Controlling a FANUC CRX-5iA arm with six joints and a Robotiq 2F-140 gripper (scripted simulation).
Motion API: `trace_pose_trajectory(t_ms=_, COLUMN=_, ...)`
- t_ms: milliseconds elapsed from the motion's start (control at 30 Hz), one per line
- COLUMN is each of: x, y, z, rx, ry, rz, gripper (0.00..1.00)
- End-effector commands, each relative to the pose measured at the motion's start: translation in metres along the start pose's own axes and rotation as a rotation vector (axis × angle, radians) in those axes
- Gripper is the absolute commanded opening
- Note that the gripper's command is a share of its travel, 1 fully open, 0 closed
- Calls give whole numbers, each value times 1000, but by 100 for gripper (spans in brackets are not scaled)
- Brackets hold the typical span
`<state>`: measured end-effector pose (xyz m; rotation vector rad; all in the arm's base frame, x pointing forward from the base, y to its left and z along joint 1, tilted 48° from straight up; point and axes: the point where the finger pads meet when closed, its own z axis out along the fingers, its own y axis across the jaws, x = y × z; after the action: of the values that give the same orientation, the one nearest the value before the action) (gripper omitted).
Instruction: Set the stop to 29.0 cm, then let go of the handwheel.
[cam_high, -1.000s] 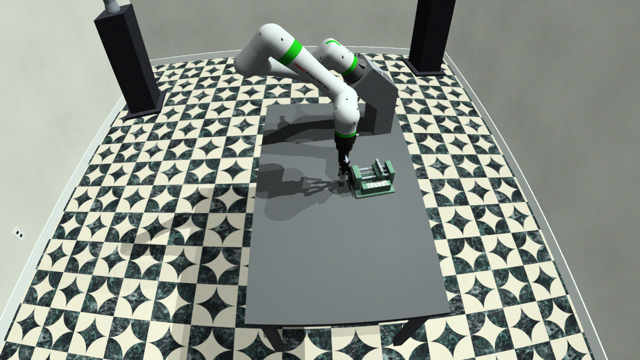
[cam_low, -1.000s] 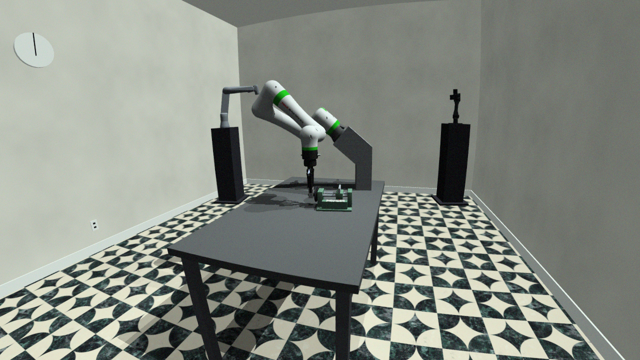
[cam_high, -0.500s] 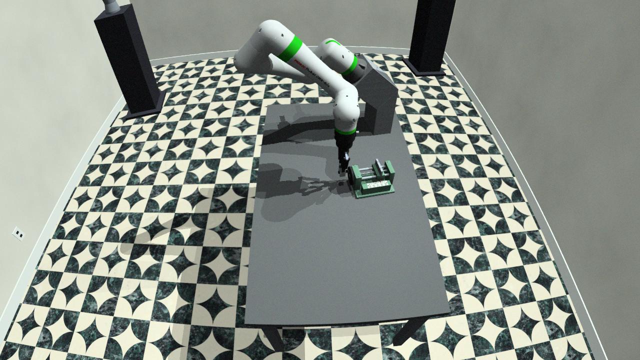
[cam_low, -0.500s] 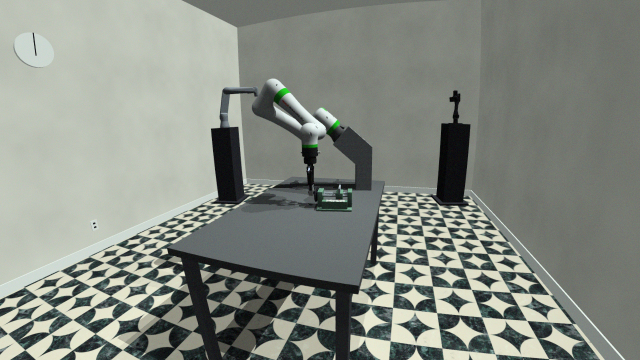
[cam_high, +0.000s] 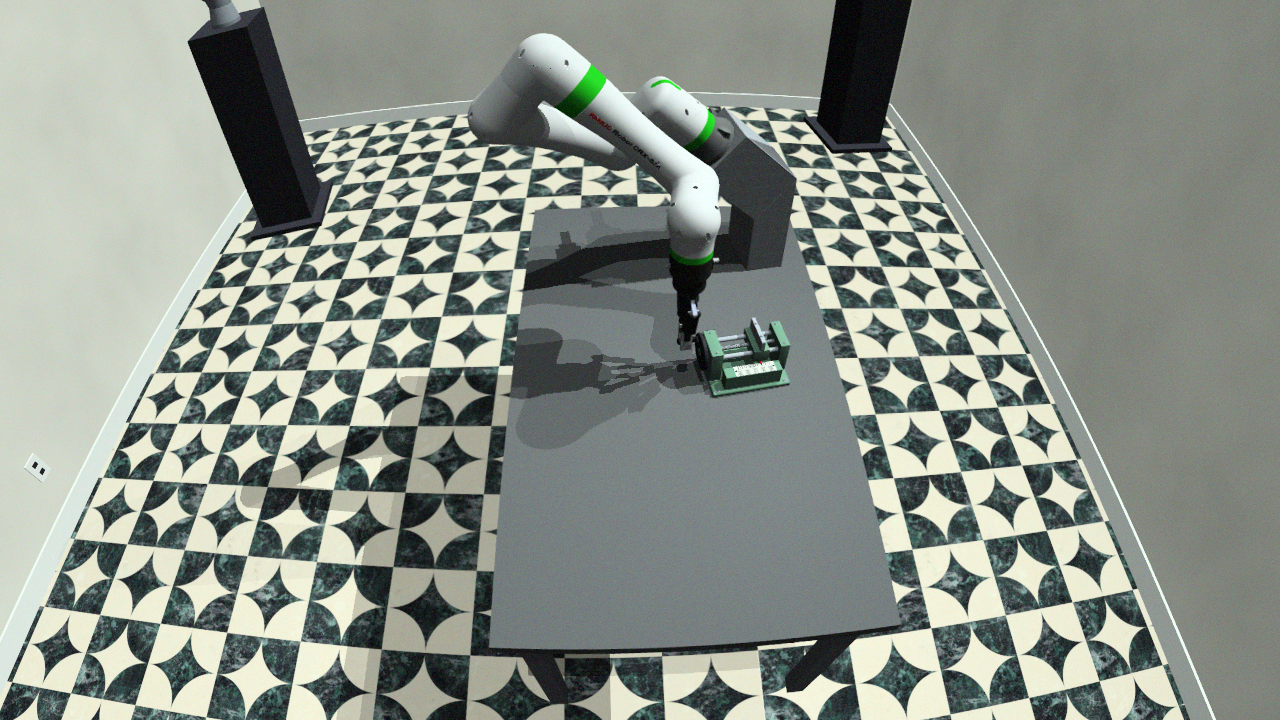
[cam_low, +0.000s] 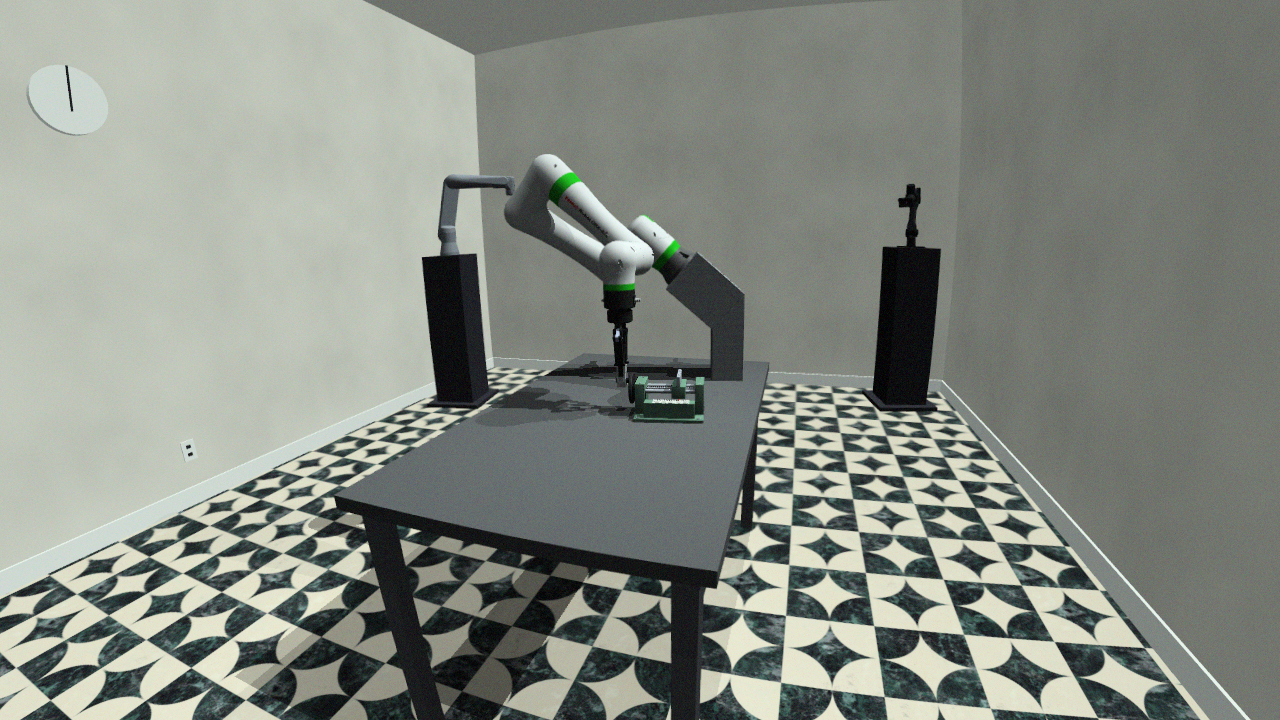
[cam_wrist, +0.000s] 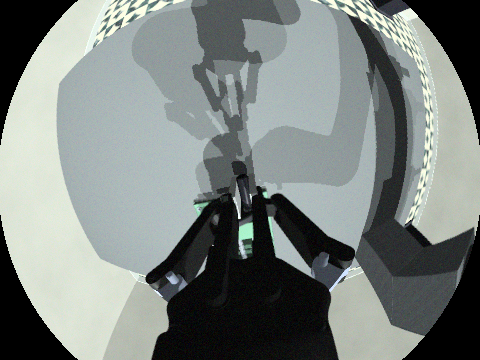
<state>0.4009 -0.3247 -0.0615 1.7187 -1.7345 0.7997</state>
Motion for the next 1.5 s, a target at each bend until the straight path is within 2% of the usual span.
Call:
trace_pose_trajectory(t_ms=0, x=0, y=-3, z=-5, rx=0, ry=0, rz=0, gripper=4)
trace_pose_trajectory(t_ms=467, x=0, y=-21, z=-17, rx=0, ry=0, rz=0, gripper=4)
trace_pose_trajectory(t_ms=767, x=0, y=-37, z=-17, rx=0, ry=0, rz=0, gripper=4)
trace_pose_trajectory(t_ms=1133, x=0, y=-59, z=0, rx=0, ry=0, rz=0, gripper=4)
trace_pose_trajectory(t_ms=1467, x=0, y=-62, z=19, rx=0, ry=0, rz=0, gripper=4)
